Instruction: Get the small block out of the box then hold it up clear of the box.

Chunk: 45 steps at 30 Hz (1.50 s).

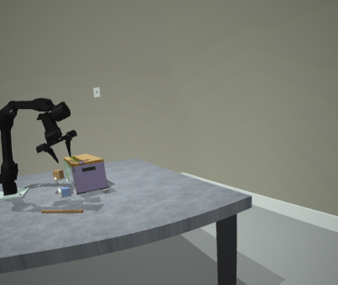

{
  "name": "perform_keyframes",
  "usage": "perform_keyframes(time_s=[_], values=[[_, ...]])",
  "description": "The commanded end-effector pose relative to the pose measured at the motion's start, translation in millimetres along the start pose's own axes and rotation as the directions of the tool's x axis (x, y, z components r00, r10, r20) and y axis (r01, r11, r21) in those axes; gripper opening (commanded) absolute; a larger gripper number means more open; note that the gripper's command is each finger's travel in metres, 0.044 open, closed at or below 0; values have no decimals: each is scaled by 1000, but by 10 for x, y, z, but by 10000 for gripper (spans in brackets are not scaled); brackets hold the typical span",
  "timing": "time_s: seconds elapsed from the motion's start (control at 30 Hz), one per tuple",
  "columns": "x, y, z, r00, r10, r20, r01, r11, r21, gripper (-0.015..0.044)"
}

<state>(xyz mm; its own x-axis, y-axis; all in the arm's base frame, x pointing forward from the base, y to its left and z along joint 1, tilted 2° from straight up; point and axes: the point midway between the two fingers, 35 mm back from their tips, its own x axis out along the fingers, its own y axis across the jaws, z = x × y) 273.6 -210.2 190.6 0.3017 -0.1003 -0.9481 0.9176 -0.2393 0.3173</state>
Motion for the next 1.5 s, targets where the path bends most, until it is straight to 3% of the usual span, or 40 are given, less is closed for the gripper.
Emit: perform_keyframes(time_s=[0.0, 0.27, 0.87, 1.13, 1.47], values=[[-109, -39, 91, 993, 103, -65, -11, 605, 796, 285], [-139, -56, 134, 987, 138, -87, 57, 206, 977, 285], [-121, -60, 136, 986, 139, -87, 58, 200, 978, 285], [689, -323, 131, 987, 139, -87, 58, 200, 978, 285], [827, -366, 128, 987, 138, -87, 58, 200, 978, 285]])
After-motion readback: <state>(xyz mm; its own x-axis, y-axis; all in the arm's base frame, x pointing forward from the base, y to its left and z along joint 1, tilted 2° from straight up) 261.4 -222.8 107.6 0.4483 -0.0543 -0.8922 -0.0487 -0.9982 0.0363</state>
